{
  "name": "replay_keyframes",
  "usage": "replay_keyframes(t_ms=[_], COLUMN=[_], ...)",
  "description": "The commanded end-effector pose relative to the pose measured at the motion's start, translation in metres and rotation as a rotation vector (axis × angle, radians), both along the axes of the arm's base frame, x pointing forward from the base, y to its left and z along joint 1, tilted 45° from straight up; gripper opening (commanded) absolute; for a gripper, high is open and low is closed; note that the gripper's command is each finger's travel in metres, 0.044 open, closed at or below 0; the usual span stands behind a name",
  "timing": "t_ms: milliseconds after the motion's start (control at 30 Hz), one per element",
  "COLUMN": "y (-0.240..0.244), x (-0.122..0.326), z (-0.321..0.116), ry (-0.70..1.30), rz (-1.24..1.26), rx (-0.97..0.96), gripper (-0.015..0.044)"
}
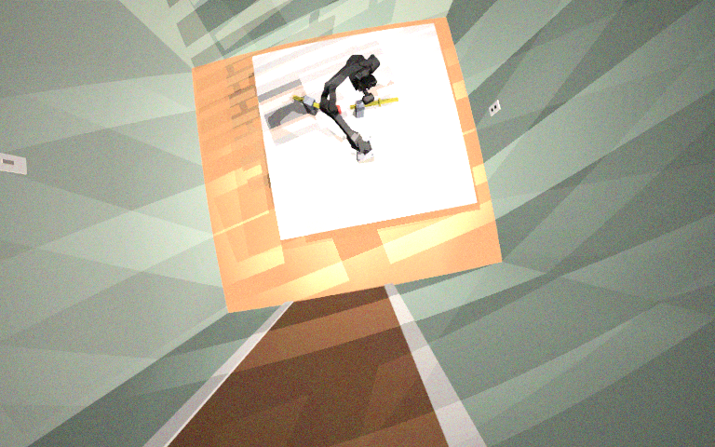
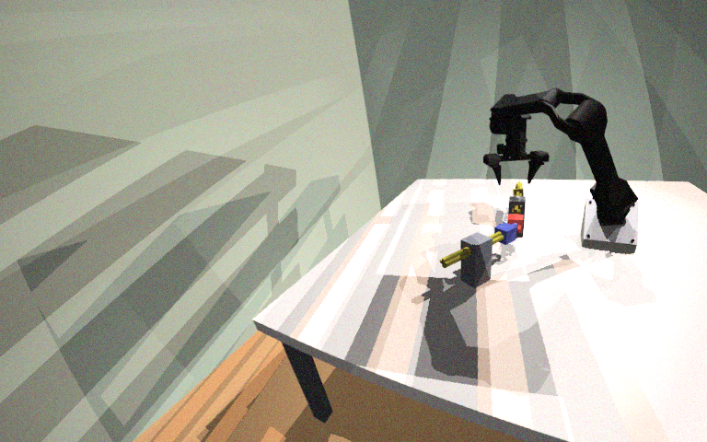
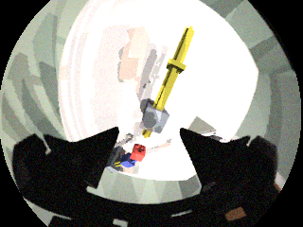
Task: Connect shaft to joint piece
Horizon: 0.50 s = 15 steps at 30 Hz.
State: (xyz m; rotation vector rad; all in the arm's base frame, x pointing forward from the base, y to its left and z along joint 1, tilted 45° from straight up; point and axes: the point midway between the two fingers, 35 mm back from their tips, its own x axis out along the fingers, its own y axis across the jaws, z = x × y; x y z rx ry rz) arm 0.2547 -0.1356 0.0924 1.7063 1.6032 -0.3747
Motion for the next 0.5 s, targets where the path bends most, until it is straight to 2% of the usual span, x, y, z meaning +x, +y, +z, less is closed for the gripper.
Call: replay_keyframes(t_ms=[0,467], y=[-0.016,-0.070], x=[0.001,-0.003], z=[-0.012,-0.062], ry=[-0.088,-0.419], rz=[0.086,0.414], rx=[-0.035,-0.154], gripper=[0.0440,0.0440])
